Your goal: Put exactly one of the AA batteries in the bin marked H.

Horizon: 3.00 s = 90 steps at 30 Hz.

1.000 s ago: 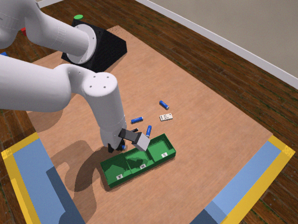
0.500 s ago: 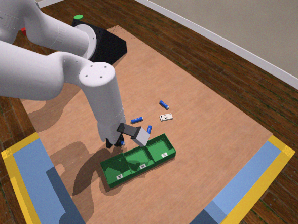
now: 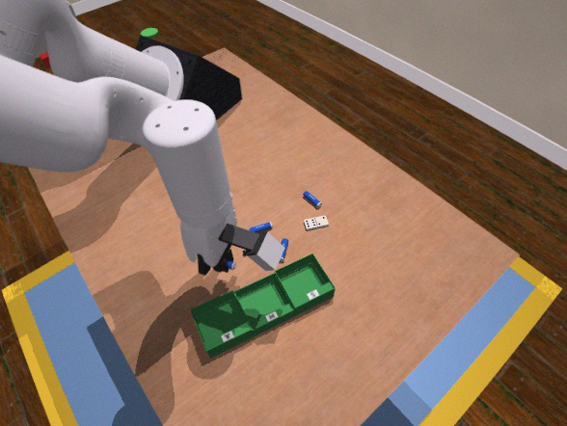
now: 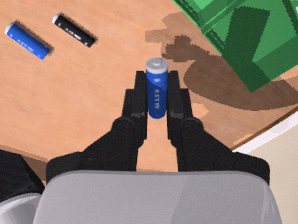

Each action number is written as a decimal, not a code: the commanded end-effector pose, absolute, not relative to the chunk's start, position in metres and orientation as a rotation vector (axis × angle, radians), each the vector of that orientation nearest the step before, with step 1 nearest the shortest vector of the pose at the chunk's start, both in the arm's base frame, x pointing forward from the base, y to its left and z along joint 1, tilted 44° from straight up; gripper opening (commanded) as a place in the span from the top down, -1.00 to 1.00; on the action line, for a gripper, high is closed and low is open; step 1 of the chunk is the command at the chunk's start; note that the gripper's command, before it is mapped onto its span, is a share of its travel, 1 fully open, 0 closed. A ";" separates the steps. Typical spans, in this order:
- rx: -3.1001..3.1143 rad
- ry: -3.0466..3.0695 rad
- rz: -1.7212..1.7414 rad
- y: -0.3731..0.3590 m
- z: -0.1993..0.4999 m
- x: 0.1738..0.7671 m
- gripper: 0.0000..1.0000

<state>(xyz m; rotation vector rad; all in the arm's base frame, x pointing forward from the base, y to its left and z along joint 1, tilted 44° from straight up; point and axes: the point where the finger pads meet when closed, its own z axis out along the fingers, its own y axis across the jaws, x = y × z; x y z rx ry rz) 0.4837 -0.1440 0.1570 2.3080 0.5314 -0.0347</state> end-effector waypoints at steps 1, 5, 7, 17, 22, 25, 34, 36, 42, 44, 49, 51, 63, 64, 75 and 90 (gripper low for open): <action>2.309 0.532 -0.031 -0.143 0.158 0.485 1.00; 2.309 0.532 -0.031 -0.143 0.158 0.485 1.00; 2.309 0.532 -0.031 -0.143 0.158 0.485 1.00; 2.230 0.809 -0.143 -0.136 0.159 0.532 1.00; 2.195 0.899 -0.174 -0.133 0.160 0.550 1.00; 2.139 1.031 -0.221 -0.130 0.160 0.568 1.00; 2.017 1.280 -0.330 -0.128 0.160 0.575 1.00; 1.989 1.333 -0.360 -0.128 0.160 0.575 1.00; 1.948 1.417 -0.412 -0.129 0.160 0.574 1.00; 1.948 1.417 -0.412 -0.129 0.160 0.573 1.00; 1.948 1.417 -0.412 -0.129 0.160 0.572 1.00; 1.948 1.417 -0.412 -0.129 0.160 0.572 1.00; 1.948 1.417 -0.412 -0.132 0.157 0.572 1.00; 1.948 1.417 -0.412 -0.133 0.156 0.573 1.00; 1.948 1.417 -0.412 -0.146 0.143 0.575 1.00; 1.948 1.417 -0.413 -0.159 0.128 0.578 1.00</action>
